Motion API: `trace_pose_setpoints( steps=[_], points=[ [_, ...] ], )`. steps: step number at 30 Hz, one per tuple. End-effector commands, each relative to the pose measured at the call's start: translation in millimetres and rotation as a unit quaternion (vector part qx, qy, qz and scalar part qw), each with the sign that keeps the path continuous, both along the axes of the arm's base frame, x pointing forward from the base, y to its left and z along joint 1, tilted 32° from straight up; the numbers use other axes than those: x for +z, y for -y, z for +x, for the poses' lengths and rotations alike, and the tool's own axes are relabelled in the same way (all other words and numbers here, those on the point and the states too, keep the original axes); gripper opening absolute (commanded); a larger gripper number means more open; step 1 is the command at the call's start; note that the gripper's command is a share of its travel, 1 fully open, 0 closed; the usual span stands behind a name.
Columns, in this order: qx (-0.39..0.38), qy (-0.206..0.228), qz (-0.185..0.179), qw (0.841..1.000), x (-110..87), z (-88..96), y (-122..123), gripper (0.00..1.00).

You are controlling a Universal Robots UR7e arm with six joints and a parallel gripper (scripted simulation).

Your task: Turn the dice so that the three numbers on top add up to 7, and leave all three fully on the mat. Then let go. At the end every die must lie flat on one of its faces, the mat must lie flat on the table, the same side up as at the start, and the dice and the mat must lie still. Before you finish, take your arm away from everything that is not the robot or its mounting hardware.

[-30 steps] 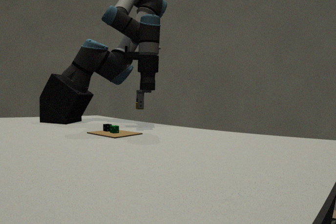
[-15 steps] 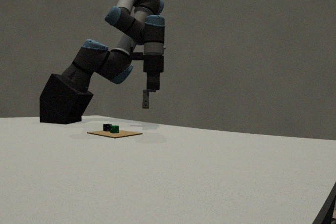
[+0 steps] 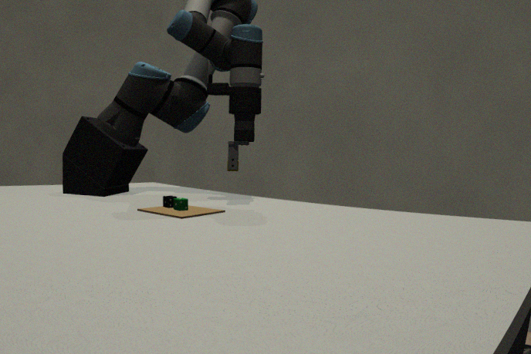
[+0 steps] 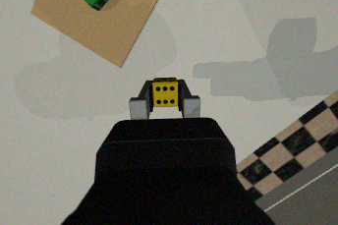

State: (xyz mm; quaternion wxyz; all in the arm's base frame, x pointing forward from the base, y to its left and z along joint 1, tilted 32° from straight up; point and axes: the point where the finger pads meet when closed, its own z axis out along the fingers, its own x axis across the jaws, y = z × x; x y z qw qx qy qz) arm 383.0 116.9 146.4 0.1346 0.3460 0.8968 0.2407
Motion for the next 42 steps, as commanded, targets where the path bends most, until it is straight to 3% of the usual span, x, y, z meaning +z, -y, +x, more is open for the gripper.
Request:
trace_pose_setpoints(
  steps=[1,22,42],
  points=[
    [-0.001,0.0,0.0,1.0,0.5,0.1,-0.3,0.49],
    [0.001,0.016,0.02,1.0,-0.5,-0.3,-0.5,0.49],
    [0.014,0.115,0.125,0.985,-3.5,-0.4,-0.9,0.49]
  ],
)
